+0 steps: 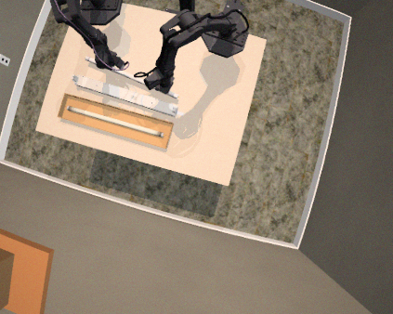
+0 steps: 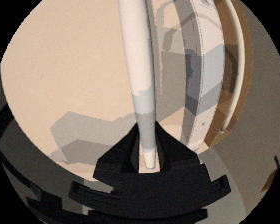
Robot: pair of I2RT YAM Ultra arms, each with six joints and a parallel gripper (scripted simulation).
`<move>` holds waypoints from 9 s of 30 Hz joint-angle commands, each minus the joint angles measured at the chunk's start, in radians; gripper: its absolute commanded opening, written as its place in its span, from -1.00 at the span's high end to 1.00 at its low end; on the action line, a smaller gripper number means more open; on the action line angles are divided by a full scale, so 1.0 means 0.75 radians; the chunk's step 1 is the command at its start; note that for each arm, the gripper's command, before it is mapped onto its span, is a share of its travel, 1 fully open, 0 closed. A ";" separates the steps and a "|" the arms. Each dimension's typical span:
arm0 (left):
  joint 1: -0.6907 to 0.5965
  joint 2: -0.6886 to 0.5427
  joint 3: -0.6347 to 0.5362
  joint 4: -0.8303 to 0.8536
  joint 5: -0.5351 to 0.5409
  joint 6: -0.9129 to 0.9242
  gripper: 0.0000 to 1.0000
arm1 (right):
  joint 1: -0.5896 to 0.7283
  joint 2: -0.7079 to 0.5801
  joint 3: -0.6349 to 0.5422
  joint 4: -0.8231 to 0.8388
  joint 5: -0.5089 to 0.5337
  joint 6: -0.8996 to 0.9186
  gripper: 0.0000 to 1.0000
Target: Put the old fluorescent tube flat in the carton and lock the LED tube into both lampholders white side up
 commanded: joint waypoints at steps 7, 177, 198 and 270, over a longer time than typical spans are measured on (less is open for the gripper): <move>-0.028 -0.044 -0.063 0.094 -0.049 -0.013 0.78 | 0.030 -0.018 -0.053 0.119 0.057 0.029 0.78; 0.100 0.272 0.645 -0.798 0.237 0.068 0.02 | 0.043 0.153 -0.072 0.364 0.106 0.029 0.78; 0.093 0.321 0.697 -0.733 0.240 0.073 0.78 | 0.043 0.153 -0.072 0.364 0.106 0.029 0.78; 0.093 0.323 0.681 -0.740 0.240 0.073 0.78 | -0.072 -0.098 0.143 -0.435 -0.133 -0.062 0.02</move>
